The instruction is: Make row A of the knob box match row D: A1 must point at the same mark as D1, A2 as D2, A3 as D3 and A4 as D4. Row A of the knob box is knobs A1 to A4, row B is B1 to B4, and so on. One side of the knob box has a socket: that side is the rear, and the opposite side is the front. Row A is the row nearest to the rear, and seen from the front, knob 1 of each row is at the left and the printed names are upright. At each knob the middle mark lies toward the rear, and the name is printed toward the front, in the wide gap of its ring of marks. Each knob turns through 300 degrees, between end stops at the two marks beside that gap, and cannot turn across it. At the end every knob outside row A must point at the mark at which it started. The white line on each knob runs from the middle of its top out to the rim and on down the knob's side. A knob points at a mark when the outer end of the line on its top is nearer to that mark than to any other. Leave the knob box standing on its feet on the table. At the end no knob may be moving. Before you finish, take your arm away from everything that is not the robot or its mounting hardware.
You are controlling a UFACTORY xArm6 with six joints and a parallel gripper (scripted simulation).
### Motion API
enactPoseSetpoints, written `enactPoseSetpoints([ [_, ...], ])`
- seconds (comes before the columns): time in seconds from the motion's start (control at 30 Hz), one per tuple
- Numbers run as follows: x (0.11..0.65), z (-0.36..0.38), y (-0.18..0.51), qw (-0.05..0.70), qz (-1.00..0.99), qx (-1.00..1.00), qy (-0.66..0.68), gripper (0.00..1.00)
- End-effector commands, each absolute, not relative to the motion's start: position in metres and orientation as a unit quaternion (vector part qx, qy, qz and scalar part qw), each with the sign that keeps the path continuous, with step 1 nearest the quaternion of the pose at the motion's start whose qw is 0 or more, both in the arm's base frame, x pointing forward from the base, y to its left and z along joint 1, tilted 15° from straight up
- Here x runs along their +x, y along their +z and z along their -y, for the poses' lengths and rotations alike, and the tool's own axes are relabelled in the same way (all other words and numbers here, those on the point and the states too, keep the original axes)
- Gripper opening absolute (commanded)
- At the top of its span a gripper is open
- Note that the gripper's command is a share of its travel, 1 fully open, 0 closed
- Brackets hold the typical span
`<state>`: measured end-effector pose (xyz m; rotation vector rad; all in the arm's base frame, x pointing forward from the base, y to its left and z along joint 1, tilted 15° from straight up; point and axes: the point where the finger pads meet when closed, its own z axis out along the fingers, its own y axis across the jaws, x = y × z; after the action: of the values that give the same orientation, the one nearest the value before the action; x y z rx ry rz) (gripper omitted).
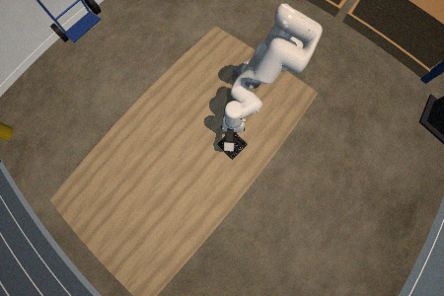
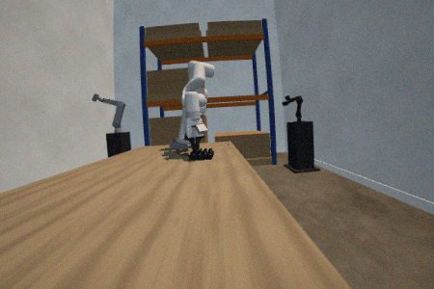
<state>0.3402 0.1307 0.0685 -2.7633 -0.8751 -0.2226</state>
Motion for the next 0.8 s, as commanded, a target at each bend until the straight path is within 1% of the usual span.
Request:
enactPoseSetpoints([
  [0.0, 0.3413, -0.131, 0.0696, 0.114, 0.254, -0.958, -0.069, 0.08],
  [0.43, 0.3413, -0.131, 0.0696, 0.123, 0.105, -0.986, -0.051, 0.08],
  [0.77, 0.3413, -0.131, 0.0696, 0.126, 0.038, -0.99, -0.042, 0.08],
])
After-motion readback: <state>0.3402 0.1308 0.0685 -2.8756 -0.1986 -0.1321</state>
